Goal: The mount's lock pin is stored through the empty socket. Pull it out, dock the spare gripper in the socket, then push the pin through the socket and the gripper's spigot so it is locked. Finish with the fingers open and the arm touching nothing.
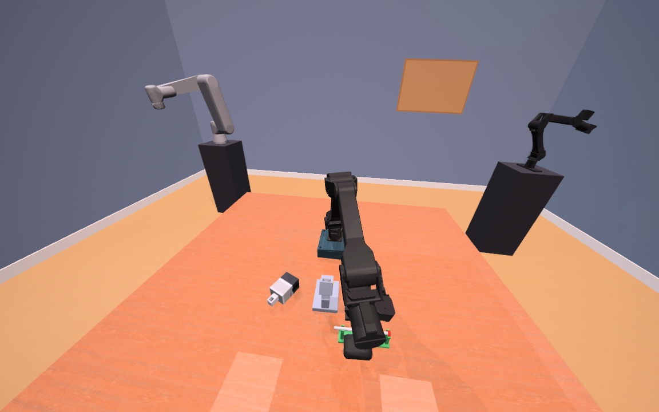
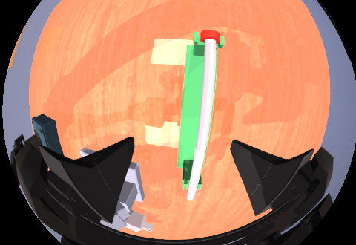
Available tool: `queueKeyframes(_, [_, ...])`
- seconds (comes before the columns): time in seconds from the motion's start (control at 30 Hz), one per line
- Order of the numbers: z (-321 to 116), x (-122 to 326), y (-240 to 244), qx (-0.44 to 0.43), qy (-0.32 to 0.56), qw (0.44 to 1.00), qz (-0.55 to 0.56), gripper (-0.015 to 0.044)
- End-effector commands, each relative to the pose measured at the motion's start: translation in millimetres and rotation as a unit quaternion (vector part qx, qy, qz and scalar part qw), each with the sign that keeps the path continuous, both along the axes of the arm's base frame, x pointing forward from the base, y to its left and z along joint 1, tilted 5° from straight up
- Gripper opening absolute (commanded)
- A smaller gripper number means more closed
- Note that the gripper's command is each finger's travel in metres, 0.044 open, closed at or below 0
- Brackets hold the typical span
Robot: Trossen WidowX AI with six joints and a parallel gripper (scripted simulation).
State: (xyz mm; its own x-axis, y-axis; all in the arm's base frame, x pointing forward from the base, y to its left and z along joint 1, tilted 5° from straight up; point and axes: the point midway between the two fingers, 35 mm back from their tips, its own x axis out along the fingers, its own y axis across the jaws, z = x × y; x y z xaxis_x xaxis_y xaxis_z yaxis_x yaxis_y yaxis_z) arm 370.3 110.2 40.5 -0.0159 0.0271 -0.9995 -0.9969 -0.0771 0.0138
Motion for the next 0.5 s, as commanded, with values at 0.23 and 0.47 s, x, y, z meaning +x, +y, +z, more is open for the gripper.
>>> queueKeyframes(0.23, [21, -6, 0, -0.003, 0.010, 1.000, 0.001, 0.0440])
queueKeyframes(0.47, [32, -11, 0, -0.006, 0.021, 1.000, 0.003, 0.0440])
